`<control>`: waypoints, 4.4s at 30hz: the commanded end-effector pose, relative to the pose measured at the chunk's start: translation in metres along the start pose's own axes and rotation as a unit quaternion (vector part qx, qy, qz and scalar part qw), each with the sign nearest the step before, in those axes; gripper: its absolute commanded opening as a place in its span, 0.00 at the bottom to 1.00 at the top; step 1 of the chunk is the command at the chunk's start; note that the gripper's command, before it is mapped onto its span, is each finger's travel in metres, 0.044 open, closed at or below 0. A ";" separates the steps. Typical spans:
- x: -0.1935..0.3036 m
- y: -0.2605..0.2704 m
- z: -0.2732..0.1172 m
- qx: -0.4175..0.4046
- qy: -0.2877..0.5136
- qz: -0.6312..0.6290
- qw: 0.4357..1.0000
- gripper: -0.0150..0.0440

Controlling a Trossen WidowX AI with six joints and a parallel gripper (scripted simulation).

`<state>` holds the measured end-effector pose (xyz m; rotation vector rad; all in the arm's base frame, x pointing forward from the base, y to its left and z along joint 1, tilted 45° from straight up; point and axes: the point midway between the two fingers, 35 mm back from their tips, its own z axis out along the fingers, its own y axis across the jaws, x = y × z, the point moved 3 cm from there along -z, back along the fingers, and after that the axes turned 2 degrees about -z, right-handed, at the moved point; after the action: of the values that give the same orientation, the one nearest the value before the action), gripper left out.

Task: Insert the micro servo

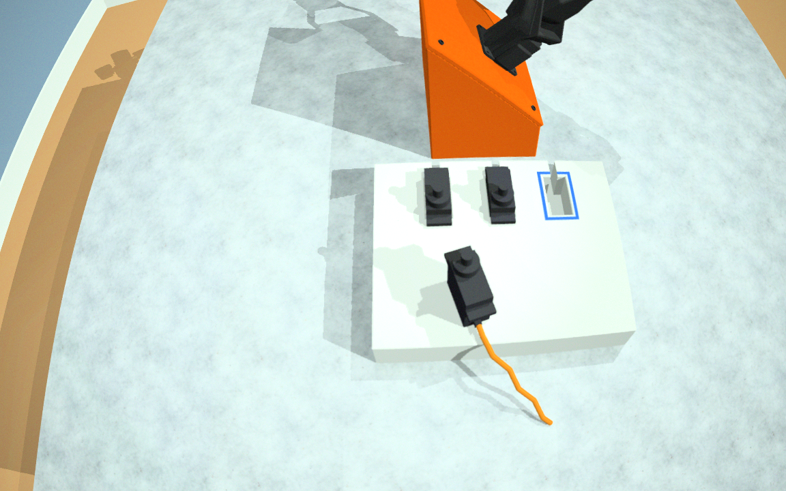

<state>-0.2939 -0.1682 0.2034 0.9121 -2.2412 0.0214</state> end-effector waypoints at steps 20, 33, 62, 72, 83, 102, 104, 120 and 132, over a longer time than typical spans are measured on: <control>-0.004 -0.114 0.007 0.137 -0.028 -0.188 0.972 1.00; -0.030 -0.212 -0.008 0.246 -0.050 -0.336 0.908 1.00; -0.152 -0.378 -0.091 0.431 -0.079 -0.634 0.637 1.00; -0.217 -0.410 -0.132 0.478 -0.103 -0.704 0.515 1.00; -0.297 -0.424 -0.179 0.511 -0.137 -0.767 0.363 1.00; -0.455 -0.394 -0.258 0.520 -0.249 -0.812 0.088 1.00; -0.461 -0.393 -0.261 0.519 -0.254 -0.813 0.080 1.00; -0.486 -0.385 -0.251 0.519 -0.254 -0.812 0.080 1.00; -0.502 -0.379 -0.246 0.519 -0.254 -0.812 0.079 1.00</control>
<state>0.3405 -0.0876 -0.0082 -2.3593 -0.3482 -0.1904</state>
